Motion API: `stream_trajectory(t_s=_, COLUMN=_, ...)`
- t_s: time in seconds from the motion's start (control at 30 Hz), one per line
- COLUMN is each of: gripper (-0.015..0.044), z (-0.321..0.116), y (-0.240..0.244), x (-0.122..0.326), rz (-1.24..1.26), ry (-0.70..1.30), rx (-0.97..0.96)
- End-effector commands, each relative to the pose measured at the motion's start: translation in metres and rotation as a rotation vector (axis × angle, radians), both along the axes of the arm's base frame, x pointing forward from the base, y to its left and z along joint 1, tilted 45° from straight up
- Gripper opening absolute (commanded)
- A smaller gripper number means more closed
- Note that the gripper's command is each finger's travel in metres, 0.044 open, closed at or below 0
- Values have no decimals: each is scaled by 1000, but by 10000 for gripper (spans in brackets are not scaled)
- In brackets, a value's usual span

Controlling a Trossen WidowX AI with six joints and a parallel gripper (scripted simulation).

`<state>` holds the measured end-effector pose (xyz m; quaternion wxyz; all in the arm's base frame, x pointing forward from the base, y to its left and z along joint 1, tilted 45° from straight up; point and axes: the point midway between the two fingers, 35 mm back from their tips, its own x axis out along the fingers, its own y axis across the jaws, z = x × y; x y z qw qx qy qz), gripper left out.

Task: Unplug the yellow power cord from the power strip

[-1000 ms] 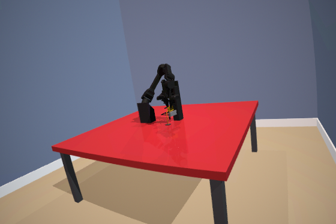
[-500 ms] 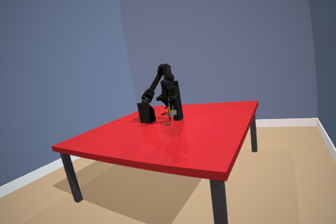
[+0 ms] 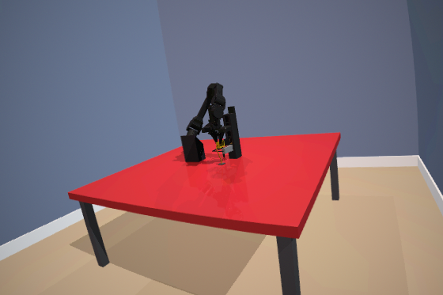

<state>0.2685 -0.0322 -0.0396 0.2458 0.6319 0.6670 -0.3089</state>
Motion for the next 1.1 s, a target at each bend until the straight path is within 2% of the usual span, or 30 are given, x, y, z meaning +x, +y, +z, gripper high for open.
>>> stream_trajectory(t_s=0.0, gripper=157, z=1, y=2, x=0, rz=2, ry=-3, rx=0)
stream_trajectory(t_s=0.23, gripper=341, z=1, y=2, x=0, rz=2, ry=-3, rx=0)
stream_trajectory(t_s=0.37, gripper=440, z=-11, y=-18, x=1, rz=1, ry=-4, rx=-4)
stream_trajectory(t_s=0.53, gripper=440, z=-32, y=-50, x=-3, rz=2, ry=-4, rx=-4)
stream_trajectory(t_s=1.07, gripper=440, z=-32, y=-50, x=-3, rz=2, ry=-4, rx=-4)
